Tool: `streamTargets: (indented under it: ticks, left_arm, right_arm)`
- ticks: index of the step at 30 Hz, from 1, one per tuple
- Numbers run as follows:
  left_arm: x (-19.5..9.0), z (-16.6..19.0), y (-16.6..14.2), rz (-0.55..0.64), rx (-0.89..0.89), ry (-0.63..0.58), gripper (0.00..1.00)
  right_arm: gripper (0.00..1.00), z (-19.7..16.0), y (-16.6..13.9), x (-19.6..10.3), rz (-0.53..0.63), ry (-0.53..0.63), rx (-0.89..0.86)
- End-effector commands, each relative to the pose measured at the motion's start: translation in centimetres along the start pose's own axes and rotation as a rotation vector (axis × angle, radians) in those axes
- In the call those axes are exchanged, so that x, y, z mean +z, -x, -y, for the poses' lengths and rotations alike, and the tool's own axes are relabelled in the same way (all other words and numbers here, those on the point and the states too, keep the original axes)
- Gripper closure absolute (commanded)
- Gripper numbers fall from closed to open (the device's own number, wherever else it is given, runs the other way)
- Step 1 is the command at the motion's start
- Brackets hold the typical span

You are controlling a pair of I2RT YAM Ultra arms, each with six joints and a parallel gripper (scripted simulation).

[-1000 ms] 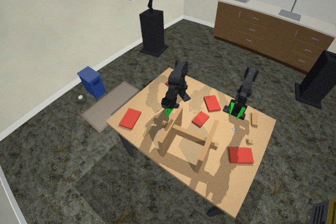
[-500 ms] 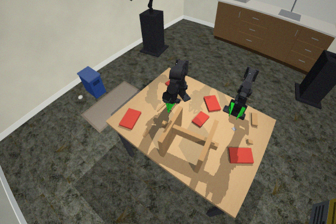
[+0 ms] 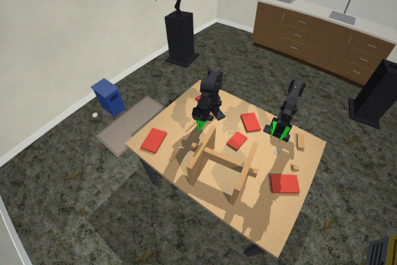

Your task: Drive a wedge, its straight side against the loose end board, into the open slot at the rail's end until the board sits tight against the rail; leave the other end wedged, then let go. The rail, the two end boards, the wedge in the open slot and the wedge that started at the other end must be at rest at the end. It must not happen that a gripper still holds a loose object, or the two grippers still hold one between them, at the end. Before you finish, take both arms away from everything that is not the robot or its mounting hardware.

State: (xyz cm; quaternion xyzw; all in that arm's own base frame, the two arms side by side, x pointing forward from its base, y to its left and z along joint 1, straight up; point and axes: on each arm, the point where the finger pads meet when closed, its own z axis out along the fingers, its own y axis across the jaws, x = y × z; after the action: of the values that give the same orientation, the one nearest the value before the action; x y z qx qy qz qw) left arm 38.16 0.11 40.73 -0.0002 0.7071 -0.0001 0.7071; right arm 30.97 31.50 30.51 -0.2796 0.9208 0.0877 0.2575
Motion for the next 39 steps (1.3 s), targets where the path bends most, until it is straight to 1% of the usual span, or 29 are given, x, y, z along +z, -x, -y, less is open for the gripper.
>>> streamTargets:
  ticks: [1,22,23,25,26,28,29,31,32,35,36,37,38,39]
  left_arm:
    - [-0.1,0.3,0.4,0.01,0.006,-0.006,0.56]
    - [-0.1,0.3,0.4,0.01,0.006,-0.006,0.56]
    - [-0.1,0.3,0.4,0.01,0.006,-0.006,0.56]
    - [-0.1,0.3,0.4,0.01,0.006,-0.006,0.56]
    - [-0.1,0.3,0.4,0.01,0.006,-0.006,0.56]
    - [-0.1,0.3,0.4,0.01,0.006,-0.006,0.56]
    - [-0.1,0.3,0.4,0.01,0.006,-0.006,0.56]
    - [-0.1,0.3,0.4,0.01,0.006,-0.006,0.56]
    - [-0.1,0.3,0.4,0.01,0.006,-0.006,0.56]
    - [-0.1,0.3,0.4,0.01,0.006,-0.006,0.56]
    - [-0.1,0.3,0.4,0.01,0.006,-0.006,0.56]
    - [-0.1,0.3,0.4,0.01,0.006,-0.006,0.56]
    - [-0.1,0.3,0.4,0.01,0.006,-0.006,0.56]
    - [-0.1,0.3,0.4,0.01,0.006,-0.006,0.56]
  right_arm:
    - [1.0,0.0,1.3,-2.7,0.084,0.011,0.013]
    - [1.0,-0.2,0.9,-1.6,0.053,0.006,0.007]
    - [1.0,-0.2,0.5,-1.0,0.031,0.002,0.004]
    - [1.0,-0.2,0.6,-1.0,0.036,0.003,0.004]
    - [1.0,-0.2,0.0,-0.2,0.007,-0.003,0.0]
    - [1.0,-0.2,0.0,-0.2,0.007,-0.003,0.0]
    - [1.0,-0.2,-0.6,0.6,-0.02,-0.009,-0.004]
    - [1.0,-0.2,-0.6,0.6,-0.02,-0.009,-0.004]
    - [1.0,0.0,0.6,-1.0,0.036,0.0,0.006]
    - [1.0,-0.3,1.1,-2.2,0.072,0.012,0.007]
    - [1.0,-0.3,1.1,-2.1,0.071,0.012,0.007]
    - [1.0,1.5,1.8,-2.3,0.096,-0.01,0.027]
    - [1.0,1.7,0.8,-0.7,0.053,-0.02,0.023]
    - [1.0,2.0,1.4,-1.1,0.083,-0.017,0.03]
